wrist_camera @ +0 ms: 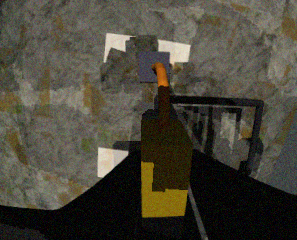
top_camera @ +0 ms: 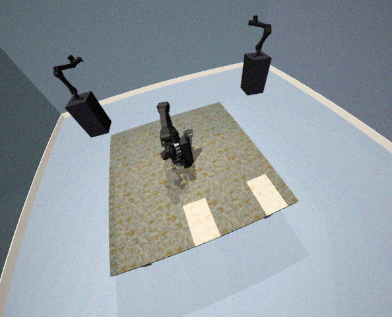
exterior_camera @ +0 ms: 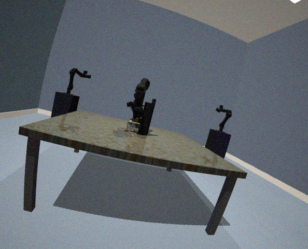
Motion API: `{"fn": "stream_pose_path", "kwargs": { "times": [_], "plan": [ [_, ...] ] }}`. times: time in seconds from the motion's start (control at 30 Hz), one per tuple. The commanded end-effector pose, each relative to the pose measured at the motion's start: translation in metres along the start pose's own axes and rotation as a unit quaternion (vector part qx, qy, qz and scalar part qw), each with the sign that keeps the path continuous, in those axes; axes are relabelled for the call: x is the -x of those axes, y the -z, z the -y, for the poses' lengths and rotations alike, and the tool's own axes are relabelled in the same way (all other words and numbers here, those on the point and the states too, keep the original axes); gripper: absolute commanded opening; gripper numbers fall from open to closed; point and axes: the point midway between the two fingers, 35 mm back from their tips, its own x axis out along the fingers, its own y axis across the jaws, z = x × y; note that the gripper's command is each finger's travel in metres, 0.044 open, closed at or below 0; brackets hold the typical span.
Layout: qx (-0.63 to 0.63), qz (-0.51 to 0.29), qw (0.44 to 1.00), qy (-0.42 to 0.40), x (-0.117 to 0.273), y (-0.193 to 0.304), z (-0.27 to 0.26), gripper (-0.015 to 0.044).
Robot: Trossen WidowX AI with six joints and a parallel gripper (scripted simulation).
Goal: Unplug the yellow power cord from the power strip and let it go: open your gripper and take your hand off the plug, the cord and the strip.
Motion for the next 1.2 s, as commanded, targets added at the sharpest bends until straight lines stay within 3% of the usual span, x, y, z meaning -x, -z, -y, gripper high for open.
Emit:
{"fn": "stream_pose_path", "kwargs": {
  "times": [0.0,0.83,1.17],
  "plan": [
    [-0.004,0.012,1.000,0.001,0.001,-0.013,-0.001,0.0000],
    [-0.005,0.014,1.000,0.002,0.003,-0.052,0.002,0.0000],
    [-0.005,0.014,1.000,0.003,0.004,-0.047,0.002,0.0262]
  ]
}}
